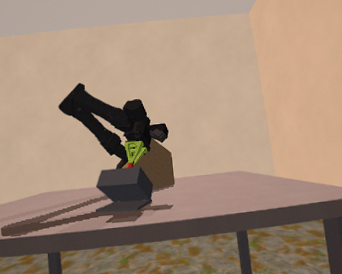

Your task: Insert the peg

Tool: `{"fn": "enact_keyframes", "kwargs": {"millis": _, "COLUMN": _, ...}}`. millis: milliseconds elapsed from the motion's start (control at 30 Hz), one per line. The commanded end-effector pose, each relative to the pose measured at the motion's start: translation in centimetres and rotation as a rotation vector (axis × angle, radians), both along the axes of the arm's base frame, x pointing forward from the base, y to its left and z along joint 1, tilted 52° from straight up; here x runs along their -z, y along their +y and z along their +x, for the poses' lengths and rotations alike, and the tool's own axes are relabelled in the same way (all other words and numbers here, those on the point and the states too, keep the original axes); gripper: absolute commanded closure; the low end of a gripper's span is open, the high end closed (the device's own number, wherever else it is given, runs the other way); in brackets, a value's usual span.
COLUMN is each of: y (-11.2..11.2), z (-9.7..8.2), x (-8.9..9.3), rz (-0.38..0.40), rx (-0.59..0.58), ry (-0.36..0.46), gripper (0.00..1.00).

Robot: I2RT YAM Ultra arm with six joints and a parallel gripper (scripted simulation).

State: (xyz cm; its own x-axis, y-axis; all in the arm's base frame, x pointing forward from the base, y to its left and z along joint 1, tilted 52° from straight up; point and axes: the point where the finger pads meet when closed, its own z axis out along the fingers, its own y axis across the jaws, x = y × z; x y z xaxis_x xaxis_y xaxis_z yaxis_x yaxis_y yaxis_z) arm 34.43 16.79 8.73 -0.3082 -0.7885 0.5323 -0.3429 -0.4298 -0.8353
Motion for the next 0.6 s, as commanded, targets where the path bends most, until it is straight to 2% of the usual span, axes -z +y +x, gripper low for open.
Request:
{"fn": "enact_keyframes", "kwargs": {"millis": 0, "y": 0.63, "z": 0.04, "x": 0.31, "rz": 0.010, "rx": -0.039, "ry": -0.005, "gripper": 1.00}}
{"fn": "enact_keyframes", "kwargs": {"millis": 333, "y": 0.30, "z": 0.79, "x": 0.46, "rz": 0.009, "rx": -0.039, "ry": -0.005, "gripper": 1.00}}
{"fn": "enact_keyframes", "kwargs": {"millis": 367, "y": -0.03, "z": 0.84, "x": -0.08, "rz": 0.008, "rx": -0.008, "ry": -0.008, "gripper": 1.00}}
{"fn": "enact_keyframes", "kwargs": {"millis": 567, "y": -0.03, "z": 0.84, "x": -0.08, "rz": 0.008, "rx": -0.008, "ry": -0.008, "gripper": 1.00}}
